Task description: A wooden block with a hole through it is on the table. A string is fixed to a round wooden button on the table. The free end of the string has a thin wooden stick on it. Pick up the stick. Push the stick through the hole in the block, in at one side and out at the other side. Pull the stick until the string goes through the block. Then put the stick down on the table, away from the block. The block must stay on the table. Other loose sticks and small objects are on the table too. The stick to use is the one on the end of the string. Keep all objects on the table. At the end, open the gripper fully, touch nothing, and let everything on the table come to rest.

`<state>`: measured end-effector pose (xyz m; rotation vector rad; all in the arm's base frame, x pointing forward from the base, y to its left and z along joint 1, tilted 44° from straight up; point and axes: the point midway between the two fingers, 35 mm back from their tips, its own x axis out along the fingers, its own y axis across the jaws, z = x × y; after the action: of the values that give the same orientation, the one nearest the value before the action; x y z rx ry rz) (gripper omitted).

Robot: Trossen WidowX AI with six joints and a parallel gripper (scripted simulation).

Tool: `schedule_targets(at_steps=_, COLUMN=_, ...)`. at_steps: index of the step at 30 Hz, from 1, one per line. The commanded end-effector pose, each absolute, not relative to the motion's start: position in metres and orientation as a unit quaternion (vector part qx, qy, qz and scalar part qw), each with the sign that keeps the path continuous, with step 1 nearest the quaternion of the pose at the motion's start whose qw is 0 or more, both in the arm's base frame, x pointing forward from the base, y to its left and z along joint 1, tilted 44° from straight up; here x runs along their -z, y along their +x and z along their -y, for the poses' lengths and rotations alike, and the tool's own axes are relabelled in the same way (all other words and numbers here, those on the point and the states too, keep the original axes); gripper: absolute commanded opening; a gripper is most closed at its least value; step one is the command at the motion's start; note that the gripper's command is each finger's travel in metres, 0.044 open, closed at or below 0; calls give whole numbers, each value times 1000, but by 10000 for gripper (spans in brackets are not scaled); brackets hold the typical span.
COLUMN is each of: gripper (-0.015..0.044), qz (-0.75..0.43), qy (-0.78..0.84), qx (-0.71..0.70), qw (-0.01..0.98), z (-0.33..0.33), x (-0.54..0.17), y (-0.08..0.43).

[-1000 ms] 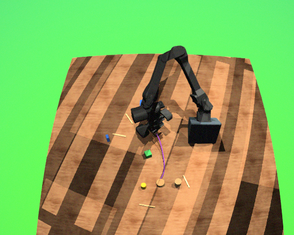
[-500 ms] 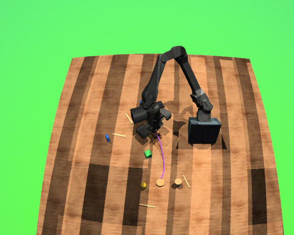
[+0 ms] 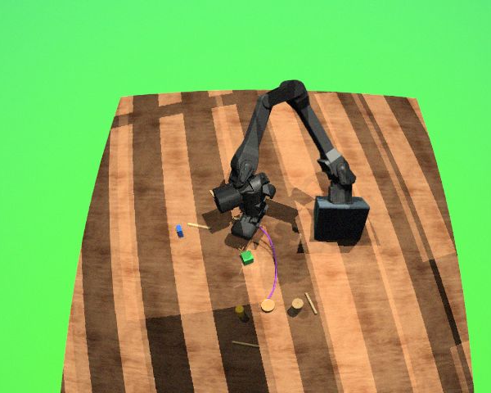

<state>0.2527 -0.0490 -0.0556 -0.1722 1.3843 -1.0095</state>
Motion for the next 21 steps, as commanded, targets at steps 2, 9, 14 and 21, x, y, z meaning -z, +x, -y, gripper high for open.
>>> schedule_targets(at_steps=2, gripper=0, qz=-643, qy=-118, qx=402, qw=642, z=44, x=59, y=256)
schedule_targets(at_steps=9, gripper=0, qz=-682, qy=-177, qx=339, qw=623, z=37, x=65, y=260)
schedule_targets(at_steps=14, gripper=0, qz=-707, qy=-218, qx=291, qw=607, z=32, x=68, y=262)
schedule_targets(at_steps=21, gripper=0, qz=-736, qy=-273, qx=222, qw=579, z=25, x=74, y=266)
